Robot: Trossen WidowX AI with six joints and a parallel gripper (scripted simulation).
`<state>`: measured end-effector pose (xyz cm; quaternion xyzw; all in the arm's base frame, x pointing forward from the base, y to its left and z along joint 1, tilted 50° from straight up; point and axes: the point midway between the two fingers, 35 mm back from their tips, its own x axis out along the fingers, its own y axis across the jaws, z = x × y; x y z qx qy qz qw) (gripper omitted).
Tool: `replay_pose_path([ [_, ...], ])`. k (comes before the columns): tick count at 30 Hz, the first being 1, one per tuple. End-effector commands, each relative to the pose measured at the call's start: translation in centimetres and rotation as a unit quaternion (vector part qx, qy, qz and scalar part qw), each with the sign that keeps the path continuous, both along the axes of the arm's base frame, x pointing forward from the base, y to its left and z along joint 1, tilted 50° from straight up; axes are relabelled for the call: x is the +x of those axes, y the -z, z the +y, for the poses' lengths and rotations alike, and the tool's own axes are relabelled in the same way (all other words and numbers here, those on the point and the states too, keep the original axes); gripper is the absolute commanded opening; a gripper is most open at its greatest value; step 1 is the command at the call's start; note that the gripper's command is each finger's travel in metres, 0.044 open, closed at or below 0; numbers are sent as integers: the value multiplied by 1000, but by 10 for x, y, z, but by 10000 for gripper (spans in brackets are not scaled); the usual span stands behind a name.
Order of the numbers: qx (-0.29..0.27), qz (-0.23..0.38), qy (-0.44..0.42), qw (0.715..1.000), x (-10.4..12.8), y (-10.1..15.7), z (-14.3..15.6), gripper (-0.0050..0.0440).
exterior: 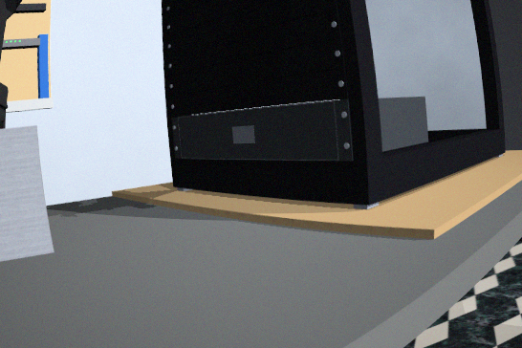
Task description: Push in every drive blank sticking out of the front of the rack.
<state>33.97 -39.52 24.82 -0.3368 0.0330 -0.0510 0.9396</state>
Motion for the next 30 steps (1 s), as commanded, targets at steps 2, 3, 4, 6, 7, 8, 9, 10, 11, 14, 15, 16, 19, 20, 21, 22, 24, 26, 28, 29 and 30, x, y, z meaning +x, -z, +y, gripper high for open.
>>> replay_pose_path([
  [2, -8, -4, 2, 1000, -5, -8, 0, -50],
  [3, -8, -4, 2, 1000, -5, -8, 0, -50],
  [4, -8, -4, 2, 1000, -5, -8, 0, -50],
  [6, -8, -4, 2, 1000, -5, -8, 0, -50],
  [7, -8, -4, 2, 1000, -5, -8, 0, -50],
  [8, -8, -4, 2, 1000, -5, -8, 0, -50],
  [9, -8, -4, 2, 1000, -5, -7, 1, -50],
  [10, -8, -4, 2, 1000, -5, -6, 2, -50],
  [11, -8, -4, 2, 1000, -5, -4, 4, -50],
  [14, -8, -4, 2, 1000, -7, 4, 13, -50],
  [15, -8, -4, 2, 1000, -8, 7, 16, -50],
  [16, -8, -4, 2, 1000, -8, 10, 19, -50],
  [19, -8, -4, 2, 1000, -9, 13, 23, -50],
  [20, -8, -4, 2, 1000, -9, 14, 23, -50],
  [21, -8, -4, 2, 1000, -9, 14, 23, -50],
  [22, -8, -4, 2, 1000, -8, 14, 23, -50],
  [24, -8, -4, 2, 1000, -8, 14, 23, -50],
  [26, -8, -4, 2, 1000, -2, 14, 22, -50],
  [28, -8, -4, 2, 1000, 4, 14, 21, -50],
  [29, -8, -4, 2, 1000, 7, 14, 21, -50],
  [30, -8, -4, 2, 1000, 8, 14, 21, -50],
])
